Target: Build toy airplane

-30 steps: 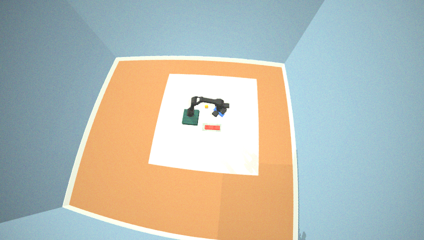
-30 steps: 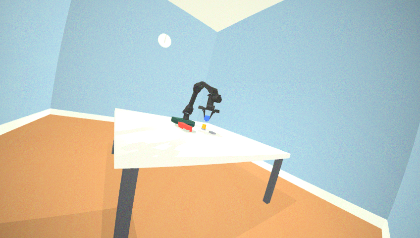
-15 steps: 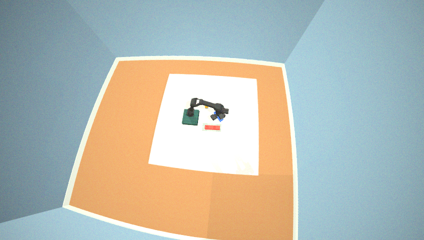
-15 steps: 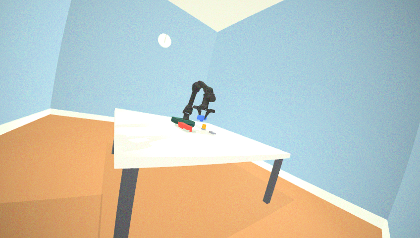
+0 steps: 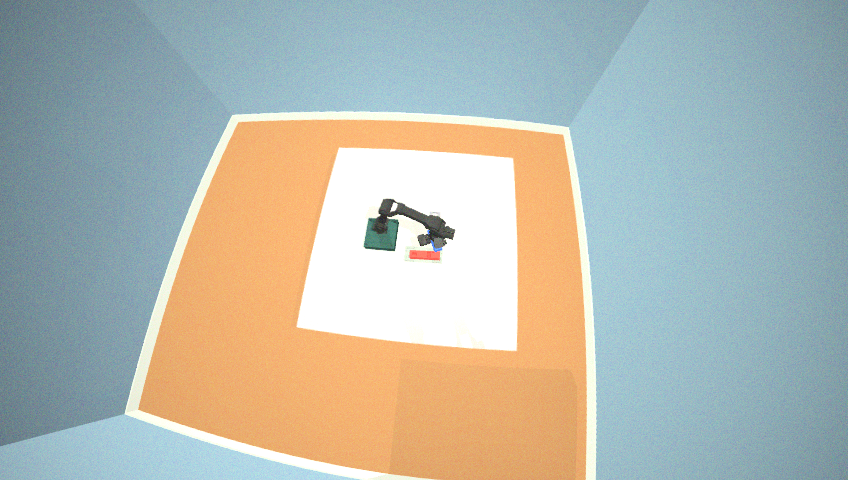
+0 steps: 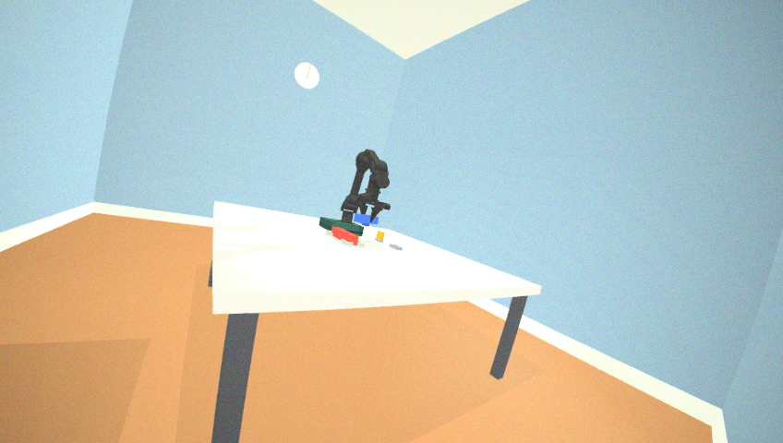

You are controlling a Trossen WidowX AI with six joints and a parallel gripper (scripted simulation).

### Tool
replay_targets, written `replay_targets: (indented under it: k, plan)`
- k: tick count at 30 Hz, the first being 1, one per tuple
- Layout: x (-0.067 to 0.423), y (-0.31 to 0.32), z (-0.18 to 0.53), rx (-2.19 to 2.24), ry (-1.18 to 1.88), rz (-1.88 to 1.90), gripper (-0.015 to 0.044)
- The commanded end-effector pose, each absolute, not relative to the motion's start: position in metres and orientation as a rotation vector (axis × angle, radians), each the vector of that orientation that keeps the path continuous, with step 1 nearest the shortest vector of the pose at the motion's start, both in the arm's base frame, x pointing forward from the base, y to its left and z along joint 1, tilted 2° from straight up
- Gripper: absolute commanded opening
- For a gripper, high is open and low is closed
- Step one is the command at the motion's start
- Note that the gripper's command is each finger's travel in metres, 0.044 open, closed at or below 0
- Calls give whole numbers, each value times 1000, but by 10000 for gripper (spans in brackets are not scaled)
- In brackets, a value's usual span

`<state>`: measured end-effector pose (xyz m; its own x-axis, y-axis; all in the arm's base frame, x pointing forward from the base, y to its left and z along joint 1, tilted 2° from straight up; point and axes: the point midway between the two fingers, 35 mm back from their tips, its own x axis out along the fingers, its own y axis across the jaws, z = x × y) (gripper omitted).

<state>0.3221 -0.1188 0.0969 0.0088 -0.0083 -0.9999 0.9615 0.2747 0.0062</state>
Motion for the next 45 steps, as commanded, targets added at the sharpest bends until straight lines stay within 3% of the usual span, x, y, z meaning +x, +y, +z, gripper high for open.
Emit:
replay_targets:
  k: [1, 20, 28, 45]
  plan:
    - [315, -133, 94, 1054, 1281, -1068, 0]
    - [286, -180, 85, 1276, 1139, -1297, 0]
    - [286, -180, 85, 1276, 1139, -1297, 196]
    - [286, -181, 85, 1276, 1139, -1297, 196]
